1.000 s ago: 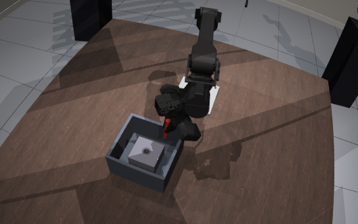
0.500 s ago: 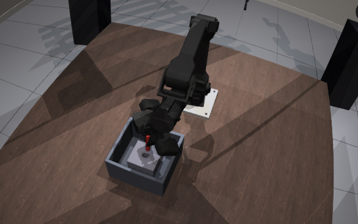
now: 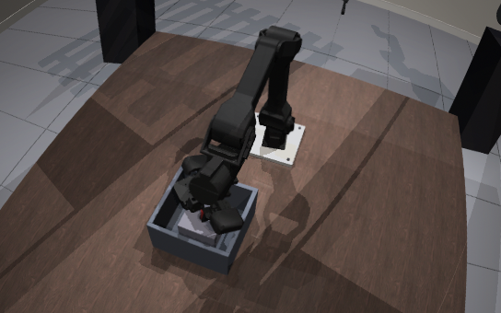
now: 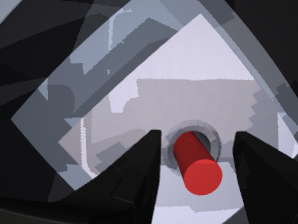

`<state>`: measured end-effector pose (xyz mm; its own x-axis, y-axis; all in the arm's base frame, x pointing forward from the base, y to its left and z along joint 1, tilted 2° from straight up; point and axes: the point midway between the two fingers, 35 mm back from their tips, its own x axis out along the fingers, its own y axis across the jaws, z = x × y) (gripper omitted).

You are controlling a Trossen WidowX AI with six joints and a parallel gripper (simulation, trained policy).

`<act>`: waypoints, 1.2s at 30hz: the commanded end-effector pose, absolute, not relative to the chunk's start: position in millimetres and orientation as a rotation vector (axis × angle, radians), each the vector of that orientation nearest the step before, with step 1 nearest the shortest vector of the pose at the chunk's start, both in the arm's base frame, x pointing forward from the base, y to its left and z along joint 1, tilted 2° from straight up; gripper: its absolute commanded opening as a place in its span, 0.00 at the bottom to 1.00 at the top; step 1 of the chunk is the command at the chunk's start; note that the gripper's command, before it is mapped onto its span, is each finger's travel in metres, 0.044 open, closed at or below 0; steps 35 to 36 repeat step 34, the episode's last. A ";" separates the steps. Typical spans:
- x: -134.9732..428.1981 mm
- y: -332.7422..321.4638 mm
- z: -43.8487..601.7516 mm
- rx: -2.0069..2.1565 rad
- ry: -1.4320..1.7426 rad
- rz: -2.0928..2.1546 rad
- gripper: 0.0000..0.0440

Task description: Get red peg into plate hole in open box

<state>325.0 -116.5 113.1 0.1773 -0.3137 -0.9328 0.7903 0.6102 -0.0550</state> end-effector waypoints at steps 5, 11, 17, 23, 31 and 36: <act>341.7 -123.3 121.8 0.487 1.143 -0.775 0.42; 355.0 -123.2 135.9 0.496 1.166 -0.746 0.44; 369.7 -123.0 150.5 0.514 1.196 -0.731 0.45; 381.3 -121.2 164.9 0.541 1.240 -0.734 0.46; 390.0 -114.4 180.6 0.580 1.313 -0.754 0.47; 391.6 -110.5 185.0 0.591 1.338 -0.763 0.48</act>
